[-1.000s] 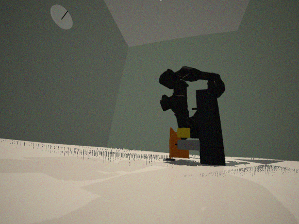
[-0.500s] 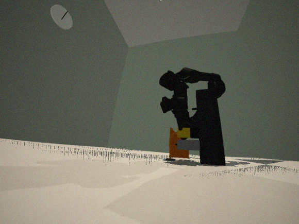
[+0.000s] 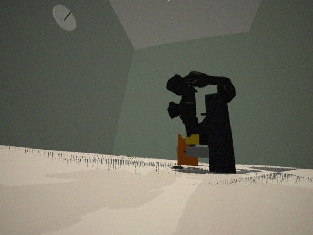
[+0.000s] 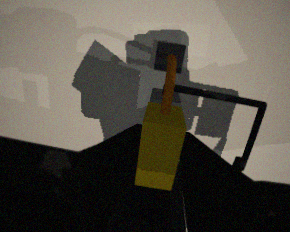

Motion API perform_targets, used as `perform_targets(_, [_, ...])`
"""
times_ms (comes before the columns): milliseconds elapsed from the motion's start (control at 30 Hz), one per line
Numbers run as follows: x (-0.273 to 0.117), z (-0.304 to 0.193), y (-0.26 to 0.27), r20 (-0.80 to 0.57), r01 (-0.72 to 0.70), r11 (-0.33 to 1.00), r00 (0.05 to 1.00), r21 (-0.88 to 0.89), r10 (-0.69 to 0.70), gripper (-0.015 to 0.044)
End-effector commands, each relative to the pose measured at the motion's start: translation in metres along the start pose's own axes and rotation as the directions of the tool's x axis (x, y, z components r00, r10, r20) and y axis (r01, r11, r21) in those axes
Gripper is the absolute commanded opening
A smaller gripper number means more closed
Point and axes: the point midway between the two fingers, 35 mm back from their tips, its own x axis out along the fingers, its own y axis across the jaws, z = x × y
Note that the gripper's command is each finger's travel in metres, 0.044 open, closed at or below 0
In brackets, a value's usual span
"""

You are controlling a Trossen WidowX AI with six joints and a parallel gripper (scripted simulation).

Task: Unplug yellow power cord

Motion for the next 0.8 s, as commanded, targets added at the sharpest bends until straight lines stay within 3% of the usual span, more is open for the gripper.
perform_targets(0, [-0.001, 0.012, 0.002, 0.008, -0.004, 1.0, 1.0, 0.0, 0.004, 0.0])
perform_targets(767, [-0.005, 0.049, 0.001, 0.009, -0.004, 1.0, 1.0, 0.003, 0.004, 0.0])
